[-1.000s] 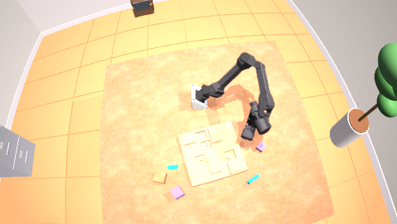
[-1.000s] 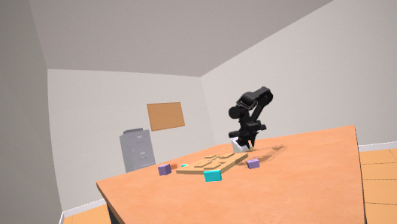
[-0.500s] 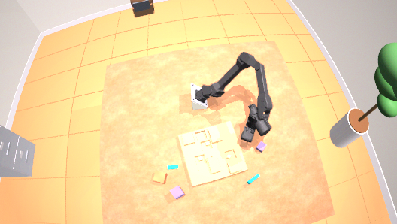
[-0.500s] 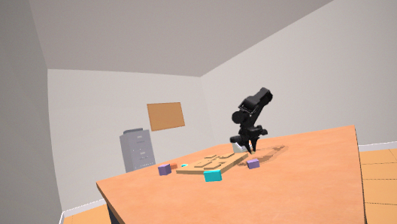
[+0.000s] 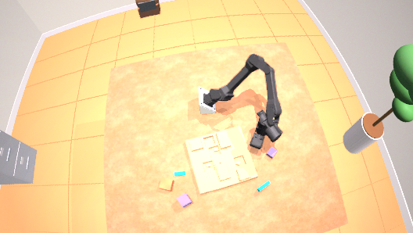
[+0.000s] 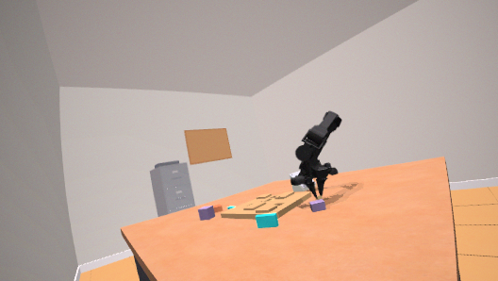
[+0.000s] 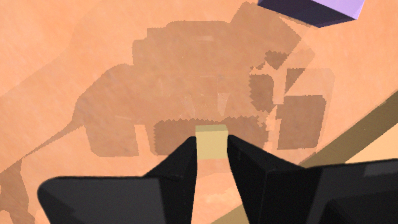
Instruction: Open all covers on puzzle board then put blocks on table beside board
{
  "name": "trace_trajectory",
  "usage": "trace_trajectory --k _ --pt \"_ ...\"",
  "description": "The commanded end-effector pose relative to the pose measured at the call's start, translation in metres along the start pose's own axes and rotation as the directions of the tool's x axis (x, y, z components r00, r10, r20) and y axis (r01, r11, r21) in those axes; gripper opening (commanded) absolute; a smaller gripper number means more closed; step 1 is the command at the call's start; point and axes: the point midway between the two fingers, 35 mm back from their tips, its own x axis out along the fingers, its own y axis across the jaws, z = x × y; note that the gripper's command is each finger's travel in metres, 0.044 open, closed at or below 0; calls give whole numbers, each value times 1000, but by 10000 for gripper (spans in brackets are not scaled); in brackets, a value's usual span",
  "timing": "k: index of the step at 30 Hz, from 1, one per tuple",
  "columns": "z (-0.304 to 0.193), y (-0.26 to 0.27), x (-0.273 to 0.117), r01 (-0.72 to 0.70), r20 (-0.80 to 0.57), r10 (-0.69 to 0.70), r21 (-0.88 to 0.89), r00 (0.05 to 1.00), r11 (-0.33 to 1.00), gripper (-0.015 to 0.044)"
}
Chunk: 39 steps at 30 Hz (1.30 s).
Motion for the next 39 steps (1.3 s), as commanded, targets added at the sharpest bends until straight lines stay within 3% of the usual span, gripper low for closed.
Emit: trace_trajectory --k 1,7,21,39 --pt "-3 1 7 0 -4 0 9 1000 1000 80" --pt "-3 2 12 -1 -1 1 10 1000 1000 80" --pt "0 2 8 -3 3 3 1 1000 1000 440" --pt "-3 -1 -49 1 -9 -1 7 1000 1000 440"
